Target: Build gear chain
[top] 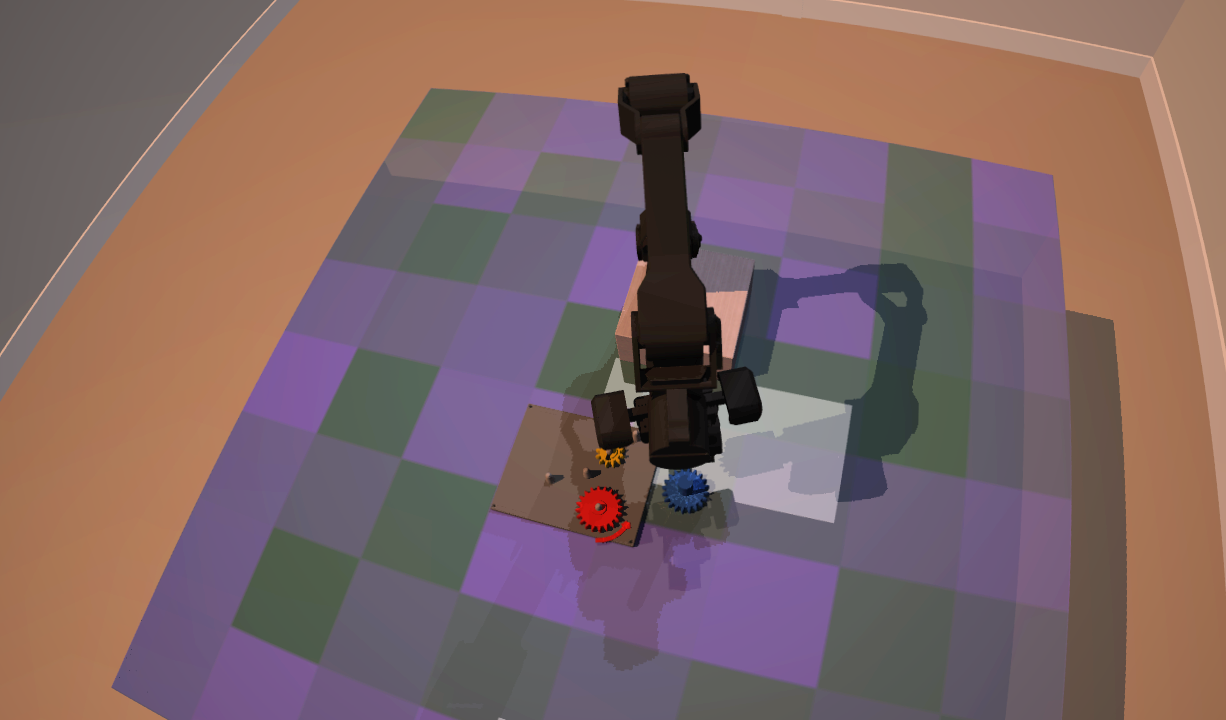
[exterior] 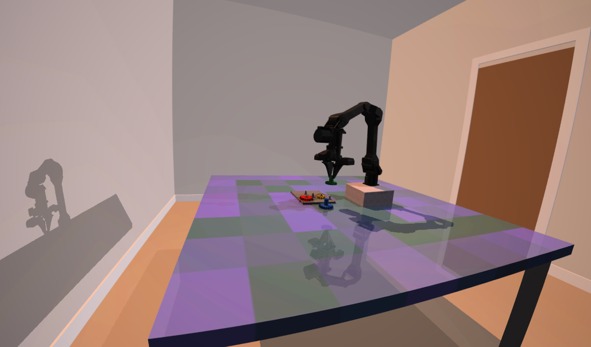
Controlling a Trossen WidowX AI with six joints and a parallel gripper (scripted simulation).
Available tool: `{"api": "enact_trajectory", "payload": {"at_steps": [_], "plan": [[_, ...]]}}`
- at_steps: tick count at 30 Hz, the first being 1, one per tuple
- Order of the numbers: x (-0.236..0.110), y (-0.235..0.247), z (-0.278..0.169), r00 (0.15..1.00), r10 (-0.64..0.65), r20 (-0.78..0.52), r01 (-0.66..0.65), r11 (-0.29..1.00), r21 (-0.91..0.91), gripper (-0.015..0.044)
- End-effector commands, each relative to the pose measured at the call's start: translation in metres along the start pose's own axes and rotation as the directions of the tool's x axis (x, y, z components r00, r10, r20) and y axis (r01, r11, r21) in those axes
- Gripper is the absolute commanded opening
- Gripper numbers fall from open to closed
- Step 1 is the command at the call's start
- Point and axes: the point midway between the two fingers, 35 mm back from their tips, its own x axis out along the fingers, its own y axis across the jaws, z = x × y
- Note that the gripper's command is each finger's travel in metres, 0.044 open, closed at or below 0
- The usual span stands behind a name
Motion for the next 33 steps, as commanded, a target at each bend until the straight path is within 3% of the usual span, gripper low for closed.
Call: {"api": "enact_trajectory", "payload": {"at_steps": [1, 33], "plan": [[0.004, -0.009, 0.001, 1.0, 0.002, 0.003, -0.002, 1.0, -0.004, 0.0], [0.029, -0.081, -0.006, 1.0, -0.002, -0.001, 0.002, 1.0, -0.003, 0.0]]}}
